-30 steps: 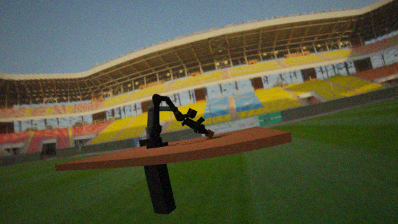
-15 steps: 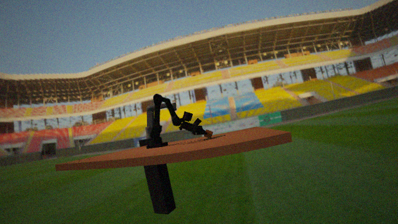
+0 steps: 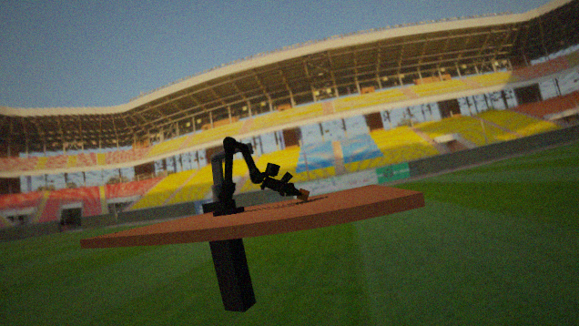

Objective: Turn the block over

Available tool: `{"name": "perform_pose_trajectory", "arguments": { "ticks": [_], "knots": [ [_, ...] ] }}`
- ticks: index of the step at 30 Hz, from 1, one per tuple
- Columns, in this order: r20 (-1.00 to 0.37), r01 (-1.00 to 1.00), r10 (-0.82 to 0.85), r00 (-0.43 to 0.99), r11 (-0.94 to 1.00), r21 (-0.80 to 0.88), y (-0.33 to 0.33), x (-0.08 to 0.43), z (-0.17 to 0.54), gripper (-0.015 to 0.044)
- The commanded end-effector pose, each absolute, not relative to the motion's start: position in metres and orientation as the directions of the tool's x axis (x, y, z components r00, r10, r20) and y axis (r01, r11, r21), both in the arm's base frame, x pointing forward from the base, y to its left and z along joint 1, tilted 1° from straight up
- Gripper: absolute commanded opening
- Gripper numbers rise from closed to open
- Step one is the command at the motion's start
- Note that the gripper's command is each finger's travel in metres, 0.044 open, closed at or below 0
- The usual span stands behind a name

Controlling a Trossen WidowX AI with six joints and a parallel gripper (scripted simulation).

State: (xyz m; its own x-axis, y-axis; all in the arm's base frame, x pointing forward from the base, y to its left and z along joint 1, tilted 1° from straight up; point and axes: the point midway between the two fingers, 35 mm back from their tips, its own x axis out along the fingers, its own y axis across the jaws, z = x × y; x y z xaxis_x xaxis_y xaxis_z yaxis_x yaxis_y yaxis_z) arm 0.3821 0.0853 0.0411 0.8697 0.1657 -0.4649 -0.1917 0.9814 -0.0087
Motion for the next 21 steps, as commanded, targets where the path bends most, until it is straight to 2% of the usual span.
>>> {"name": "perform_pose_trajectory", "arguments": {
  "ticks": [1, 14, 21],
  "knots": [
    [-0.459, -0.189, 0.161, 0.874, 0.982, -0.015, 0.0847, 0.3829, 0.0421, 0.0105],
    [-0.459, -0.189, 0.161, 0.874, 0.982, -0.015, 0.0847, 0.3829, 0.0421, 0.044],
    [-0.459, -0.189, 0.161, 0.874, 0.982, -0.015, 0.0847, 0.3829, 0.0421, 0.044]
  ]
}}
